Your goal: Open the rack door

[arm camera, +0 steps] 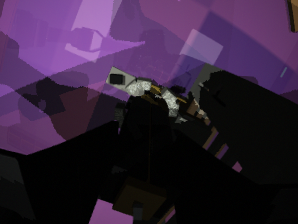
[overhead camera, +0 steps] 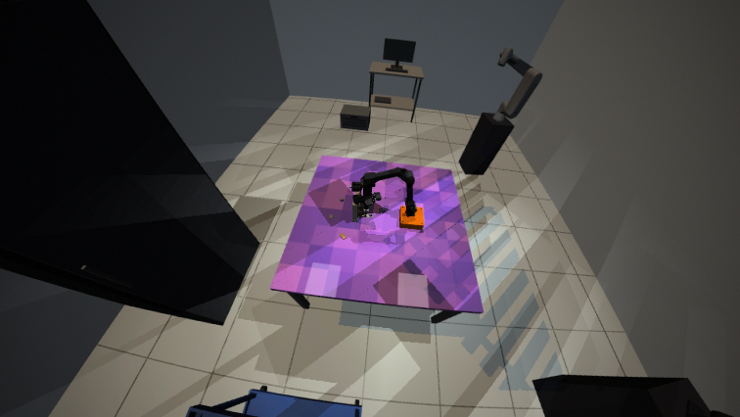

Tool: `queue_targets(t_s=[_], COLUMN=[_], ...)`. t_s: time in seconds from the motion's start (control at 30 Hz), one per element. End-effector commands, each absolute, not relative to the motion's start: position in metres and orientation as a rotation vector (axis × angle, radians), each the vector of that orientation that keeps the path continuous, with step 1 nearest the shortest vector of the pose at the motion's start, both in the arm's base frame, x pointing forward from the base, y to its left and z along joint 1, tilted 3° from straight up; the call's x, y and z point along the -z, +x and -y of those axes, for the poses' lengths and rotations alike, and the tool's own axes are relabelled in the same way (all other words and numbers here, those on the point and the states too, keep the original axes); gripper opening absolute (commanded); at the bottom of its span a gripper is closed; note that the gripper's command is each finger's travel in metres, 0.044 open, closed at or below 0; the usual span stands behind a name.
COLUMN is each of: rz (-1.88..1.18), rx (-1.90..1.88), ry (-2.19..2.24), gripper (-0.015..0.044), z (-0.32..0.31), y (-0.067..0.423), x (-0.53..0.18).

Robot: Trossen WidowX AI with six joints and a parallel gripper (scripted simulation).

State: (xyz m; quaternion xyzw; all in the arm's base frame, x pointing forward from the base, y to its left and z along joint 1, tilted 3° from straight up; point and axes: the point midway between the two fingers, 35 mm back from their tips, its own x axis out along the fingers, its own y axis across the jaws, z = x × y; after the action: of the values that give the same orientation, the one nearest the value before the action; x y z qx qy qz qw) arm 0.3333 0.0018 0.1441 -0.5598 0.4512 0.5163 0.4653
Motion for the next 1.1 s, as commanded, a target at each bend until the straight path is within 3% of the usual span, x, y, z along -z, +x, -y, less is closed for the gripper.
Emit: queue_targets(t_s=[0.0,0.4,0.73,1.07], rz=[-1.088,-1.088,-1.088,-1.252], rx=[-1.282,-1.282,-1.282,-1.015], ry=[-1.405,-1.405,-1.405,-1.125], gripper=[0.0028,0.0028,0.029,0.03], z=[-0.0013,-0.0013,-0.0013,-0.0013], y=[0.3354,0.3354,0.3354,0.3354], x=[-0.144,-0.144,-0.144,-0.144])
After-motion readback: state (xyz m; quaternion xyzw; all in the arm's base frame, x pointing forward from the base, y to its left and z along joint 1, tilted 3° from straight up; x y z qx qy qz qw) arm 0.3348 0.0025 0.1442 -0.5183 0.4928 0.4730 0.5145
